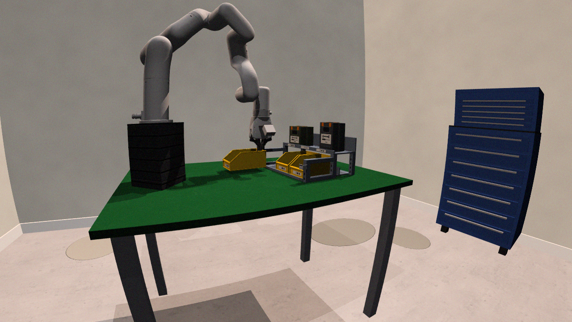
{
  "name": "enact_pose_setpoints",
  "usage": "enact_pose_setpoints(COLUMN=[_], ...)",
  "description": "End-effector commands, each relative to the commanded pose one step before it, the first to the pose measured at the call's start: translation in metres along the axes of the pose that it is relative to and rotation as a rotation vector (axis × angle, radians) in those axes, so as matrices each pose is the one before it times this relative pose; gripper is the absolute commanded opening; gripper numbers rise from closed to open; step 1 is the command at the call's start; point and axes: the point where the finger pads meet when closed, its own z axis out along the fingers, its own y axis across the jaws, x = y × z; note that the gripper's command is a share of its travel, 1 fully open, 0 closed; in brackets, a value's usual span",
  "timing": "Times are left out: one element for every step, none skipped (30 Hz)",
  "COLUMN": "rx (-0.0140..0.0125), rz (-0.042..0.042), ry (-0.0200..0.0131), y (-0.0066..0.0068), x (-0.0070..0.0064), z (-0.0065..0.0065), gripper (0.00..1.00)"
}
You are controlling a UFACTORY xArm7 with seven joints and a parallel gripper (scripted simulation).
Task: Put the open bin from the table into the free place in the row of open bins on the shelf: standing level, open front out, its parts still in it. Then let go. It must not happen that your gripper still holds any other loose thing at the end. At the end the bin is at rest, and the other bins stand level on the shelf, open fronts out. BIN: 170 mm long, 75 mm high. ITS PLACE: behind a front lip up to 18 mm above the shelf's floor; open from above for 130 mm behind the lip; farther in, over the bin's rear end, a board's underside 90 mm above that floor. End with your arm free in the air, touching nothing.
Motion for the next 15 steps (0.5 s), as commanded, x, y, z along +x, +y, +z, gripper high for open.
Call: enact_pose_setpoints(rx=[0.00405, 0.0, 0.00002, -0.00001, -0.00001, -0.00001, -0.00001, 0.0, 0.0, 0.0, 0.0, 0.0, 0.0, 0.0, 0.0], rz=[0.00011, 0.0, 0.0, 0.0, 0.0, 0.0, 0.0, 0.0, 0.0, 0.0, 0.0, 0.0, 0.0, 0.0, 0.0], ry=[-0.00057, 0.0, 0.0, 0.0, 0.0, 0.0, 0.0, 0.0, 0.0, 0.0, 0.0, 0.0, 0.0, 0.0, 0.0], y=[-0.00182, 0.0, -0.00201, -0.002, -0.002, -0.002, -0.002, 0.0, 0.0, 0.0, 0.0, 0.0, 0.0, 0.0, 0.0], x=[-0.00021, 0.0, 0.0, 0.0, 0.0, 0.0, 0.0, 0.0, 0.0, 0.0, 0.0, 0.0, 0.0, 0.0, 0.0], z=[-0.00138, 0.0, -0.00001, 0.0, 0.0, 0.0, 0.0, 0.0, 0.0, 0.0, 0.0, 0.0, 0.0, 0.0, 0.0], gripper=[0.0, 0.0, 0.0, 0.0, 0.0, 0.0, 0.0, 0.0, 0.0, 0.0, 0.0, 0.0, 0.0, 0.0, 0.0])
